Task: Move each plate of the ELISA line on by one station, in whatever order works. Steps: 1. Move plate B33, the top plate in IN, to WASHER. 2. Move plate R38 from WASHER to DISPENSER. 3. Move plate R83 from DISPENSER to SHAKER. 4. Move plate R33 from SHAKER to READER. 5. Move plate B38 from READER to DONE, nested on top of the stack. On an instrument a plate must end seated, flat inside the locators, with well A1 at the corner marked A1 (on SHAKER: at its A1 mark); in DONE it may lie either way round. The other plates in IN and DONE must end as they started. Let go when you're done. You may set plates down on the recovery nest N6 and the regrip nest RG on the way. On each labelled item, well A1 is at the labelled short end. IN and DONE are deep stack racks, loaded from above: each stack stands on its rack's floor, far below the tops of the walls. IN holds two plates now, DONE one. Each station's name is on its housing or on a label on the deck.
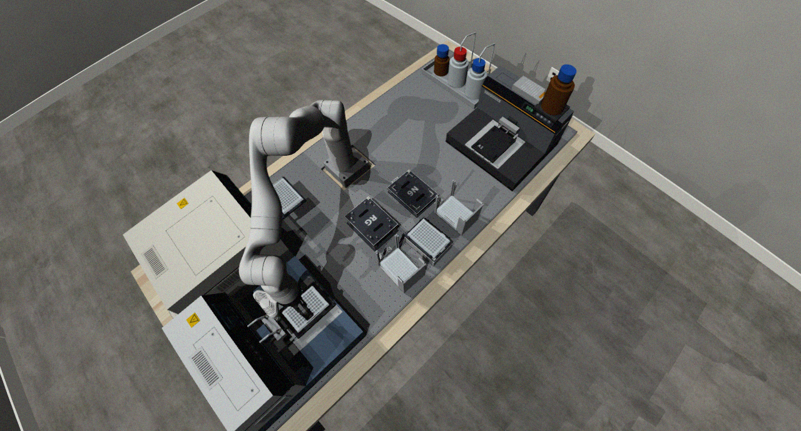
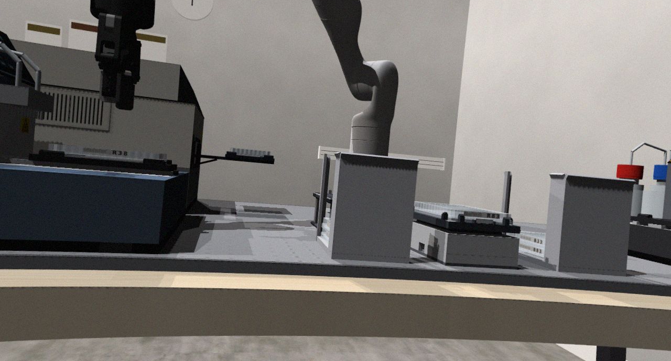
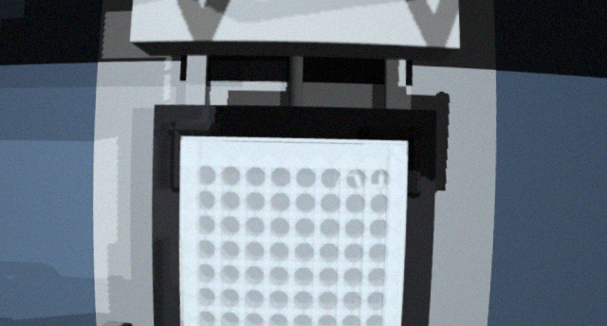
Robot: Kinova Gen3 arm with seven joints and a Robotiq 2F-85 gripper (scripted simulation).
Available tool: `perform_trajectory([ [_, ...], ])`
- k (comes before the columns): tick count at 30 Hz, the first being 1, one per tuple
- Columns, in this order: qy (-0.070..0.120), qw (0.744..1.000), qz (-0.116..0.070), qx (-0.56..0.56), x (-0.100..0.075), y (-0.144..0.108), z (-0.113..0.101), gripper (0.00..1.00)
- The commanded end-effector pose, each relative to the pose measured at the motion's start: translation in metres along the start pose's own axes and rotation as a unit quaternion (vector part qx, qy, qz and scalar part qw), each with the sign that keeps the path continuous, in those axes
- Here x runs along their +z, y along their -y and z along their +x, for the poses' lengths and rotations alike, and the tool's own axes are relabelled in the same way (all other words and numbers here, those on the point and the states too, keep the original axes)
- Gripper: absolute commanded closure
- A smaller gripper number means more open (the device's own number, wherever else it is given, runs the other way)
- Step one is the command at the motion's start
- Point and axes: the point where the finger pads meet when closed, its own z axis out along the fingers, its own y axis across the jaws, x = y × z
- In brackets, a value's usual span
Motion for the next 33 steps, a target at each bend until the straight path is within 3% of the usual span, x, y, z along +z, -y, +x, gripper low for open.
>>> perform_trajectory([
  [1, -0.001, 1.000, 0.001, 0.000, 0.003, 0.000, 0.001, 0.00],
  [26, -0.001, 1.000, 0.001, 0.000, 0.031, 0.000, 0.001, 0.00],
  [33, -0.001, 1.000, 0.001, 0.000, 0.032, 0.000, 0.001, 0.00],
])
